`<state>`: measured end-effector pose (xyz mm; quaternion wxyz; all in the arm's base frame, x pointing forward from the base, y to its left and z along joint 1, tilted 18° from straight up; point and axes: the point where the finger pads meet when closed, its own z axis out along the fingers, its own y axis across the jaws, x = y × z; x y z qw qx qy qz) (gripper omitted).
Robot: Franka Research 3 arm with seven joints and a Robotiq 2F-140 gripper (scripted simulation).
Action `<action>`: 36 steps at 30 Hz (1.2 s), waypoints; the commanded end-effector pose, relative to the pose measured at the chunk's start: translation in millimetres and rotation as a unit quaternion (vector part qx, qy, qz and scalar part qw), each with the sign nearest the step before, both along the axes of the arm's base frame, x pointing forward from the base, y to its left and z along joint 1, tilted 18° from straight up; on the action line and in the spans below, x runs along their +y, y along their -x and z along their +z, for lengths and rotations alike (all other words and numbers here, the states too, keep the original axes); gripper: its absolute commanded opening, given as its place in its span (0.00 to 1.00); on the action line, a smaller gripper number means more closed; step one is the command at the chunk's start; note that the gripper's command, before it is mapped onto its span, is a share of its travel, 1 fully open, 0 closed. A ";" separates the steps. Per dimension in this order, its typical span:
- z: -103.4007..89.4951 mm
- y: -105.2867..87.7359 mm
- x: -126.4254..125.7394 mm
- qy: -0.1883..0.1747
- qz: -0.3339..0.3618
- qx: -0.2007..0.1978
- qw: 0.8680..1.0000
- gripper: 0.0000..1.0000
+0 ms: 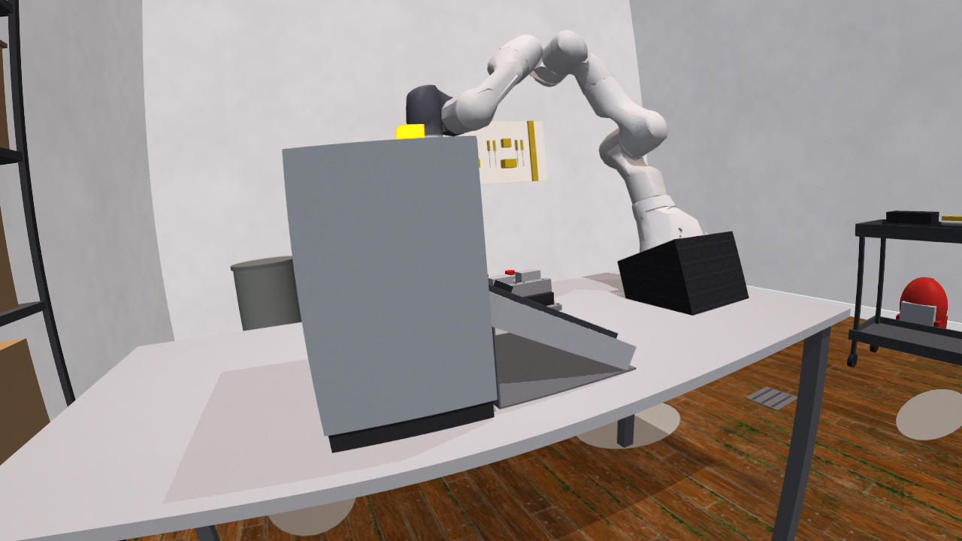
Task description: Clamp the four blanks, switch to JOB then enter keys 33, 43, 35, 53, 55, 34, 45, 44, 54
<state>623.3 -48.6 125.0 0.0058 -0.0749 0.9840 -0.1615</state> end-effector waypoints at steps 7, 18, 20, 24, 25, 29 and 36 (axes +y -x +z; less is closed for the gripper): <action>3.4 -1.7 2.9 -0.002 -0.001 -0.003 1.000 0.00; 0.9 -1.8 2.1 -0.002 -0.001 -0.003 1.000 0.00; -0.2 -1.9 1.7 -0.002 -0.001 -0.003 1.000 0.00; -3.2 -2.0 0.7 -0.002 -0.001 -0.003 1.000 0.00; -3.2 -2.0 0.7 -0.002 -0.001 -0.003 1.000 0.00; -6.1 -2.1 -0.2 -0.002 -0.001 -0.003 1.000 0.00; -14.6 -2.5 -2.9 -0.002 -0.001 -0.003 1.000 0.00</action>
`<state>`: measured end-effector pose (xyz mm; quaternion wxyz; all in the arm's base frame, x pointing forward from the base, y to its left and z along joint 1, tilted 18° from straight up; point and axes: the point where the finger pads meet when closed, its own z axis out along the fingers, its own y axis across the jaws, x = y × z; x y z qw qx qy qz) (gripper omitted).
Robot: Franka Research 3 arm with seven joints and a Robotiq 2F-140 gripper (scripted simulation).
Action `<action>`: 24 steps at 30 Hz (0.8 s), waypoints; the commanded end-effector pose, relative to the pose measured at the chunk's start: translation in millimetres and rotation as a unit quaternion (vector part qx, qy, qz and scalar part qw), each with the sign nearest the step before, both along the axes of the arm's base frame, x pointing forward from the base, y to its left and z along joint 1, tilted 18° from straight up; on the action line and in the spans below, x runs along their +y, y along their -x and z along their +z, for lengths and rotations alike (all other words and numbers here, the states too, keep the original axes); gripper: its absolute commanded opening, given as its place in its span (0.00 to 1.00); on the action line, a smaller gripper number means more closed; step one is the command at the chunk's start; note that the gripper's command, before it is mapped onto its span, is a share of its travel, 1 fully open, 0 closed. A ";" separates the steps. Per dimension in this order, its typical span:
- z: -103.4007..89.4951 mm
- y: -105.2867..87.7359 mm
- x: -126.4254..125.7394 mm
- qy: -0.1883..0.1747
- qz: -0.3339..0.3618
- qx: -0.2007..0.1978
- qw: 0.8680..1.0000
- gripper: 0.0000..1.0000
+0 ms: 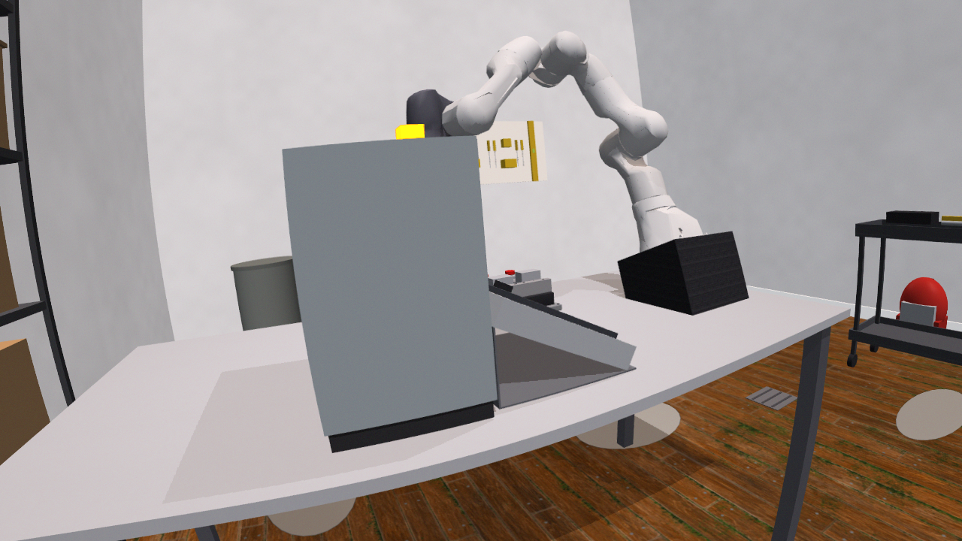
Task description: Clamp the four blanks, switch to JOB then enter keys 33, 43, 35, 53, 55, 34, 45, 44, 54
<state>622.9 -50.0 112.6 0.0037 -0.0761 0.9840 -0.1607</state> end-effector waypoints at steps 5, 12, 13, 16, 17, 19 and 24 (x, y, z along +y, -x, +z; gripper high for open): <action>-9.5 -3.2 -3.9 -0.001 -0.001 -0.005 1.000 0.00; -17.4 -3.5 -6.4 -0.001 -0.001 -0.005 1.000 0.00; -19.0 -3.6 -6.9 -0.001 -0.001 -0.005 1.000 0.00; -23.9 -3.8 -8.5 -0.001 -0.001 -0.005 1.000 0.00; -25.5 -3.9 -9.0 -0.001 -0.001 -0.005 1.000 0.00; -28.7 -4.0 -10.1 -0.001 -0.001 -0.005 1.000 0.00; -33.3 -4.2 -11.6 -0.001 -0.001 -0.005 1.000 0.00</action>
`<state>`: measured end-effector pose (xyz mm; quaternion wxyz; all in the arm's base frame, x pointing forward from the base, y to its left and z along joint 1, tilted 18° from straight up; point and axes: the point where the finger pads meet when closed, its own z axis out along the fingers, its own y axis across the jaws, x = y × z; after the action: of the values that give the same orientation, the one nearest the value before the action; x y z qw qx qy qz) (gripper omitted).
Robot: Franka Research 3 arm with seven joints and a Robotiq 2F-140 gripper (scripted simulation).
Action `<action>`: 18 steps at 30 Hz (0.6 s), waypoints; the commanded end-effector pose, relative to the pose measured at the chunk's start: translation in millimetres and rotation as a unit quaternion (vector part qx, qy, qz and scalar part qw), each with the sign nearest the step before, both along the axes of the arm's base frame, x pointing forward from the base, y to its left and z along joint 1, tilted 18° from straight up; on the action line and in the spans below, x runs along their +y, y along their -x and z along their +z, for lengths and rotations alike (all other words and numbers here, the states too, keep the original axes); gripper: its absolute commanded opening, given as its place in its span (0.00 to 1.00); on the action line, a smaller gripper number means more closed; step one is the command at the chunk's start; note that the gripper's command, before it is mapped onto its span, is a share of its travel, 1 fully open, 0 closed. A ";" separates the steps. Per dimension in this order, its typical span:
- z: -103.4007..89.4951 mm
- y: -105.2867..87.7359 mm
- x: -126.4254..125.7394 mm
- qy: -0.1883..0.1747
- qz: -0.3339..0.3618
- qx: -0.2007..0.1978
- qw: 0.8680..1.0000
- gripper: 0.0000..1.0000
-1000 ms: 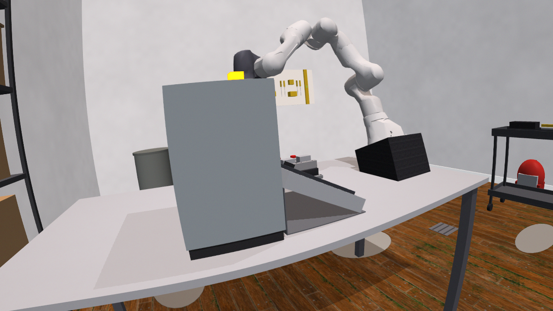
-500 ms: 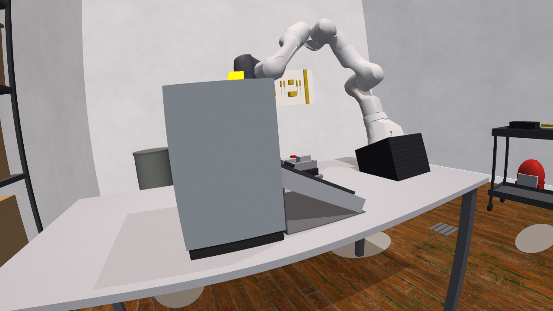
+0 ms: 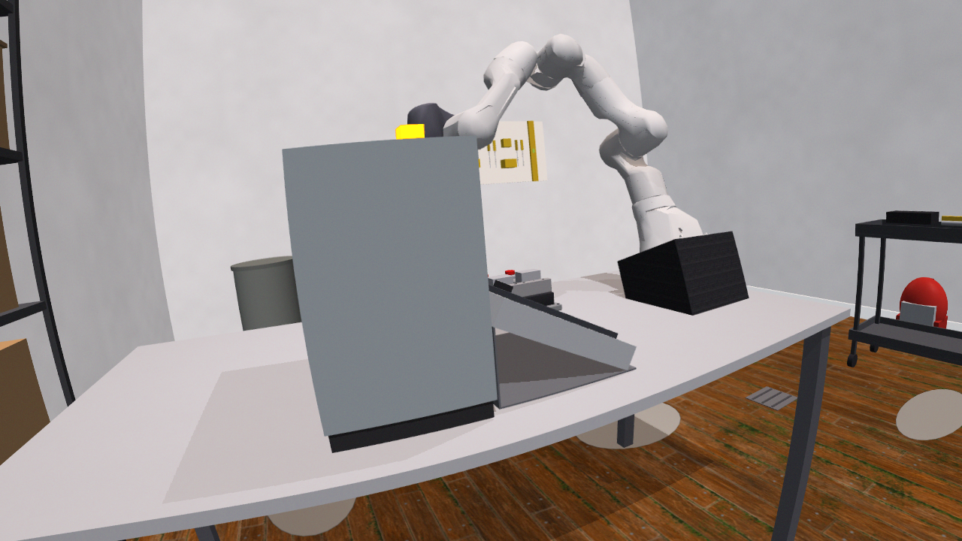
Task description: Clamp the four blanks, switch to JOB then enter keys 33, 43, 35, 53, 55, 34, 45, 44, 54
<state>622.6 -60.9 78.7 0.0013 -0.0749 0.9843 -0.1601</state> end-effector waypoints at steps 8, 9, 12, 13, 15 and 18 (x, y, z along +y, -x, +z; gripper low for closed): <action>-10.8 -5.0 -4.3 0.000 0.000 -0.007 1.000 0.00; -12.0 -5.0 -4.7 0.000 0.000 -0.007 1.000 0.00; -15.5 -5.2 -5.8 0.000 0.000 -0.007 1.000 0.00; -16.6 -5.2 -6.1 0.000 0.000 -0.007 1.000 0.00; -18.6 -5.3 -6.8 0.000 0.000 -0.007 1.000 0.00; -19.6 -5.4 -7.1 0.000 0.000 -0.007 1.000 0.00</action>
<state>624.3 -67.1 58.8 0.0026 -0.0748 0.9843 -0.1600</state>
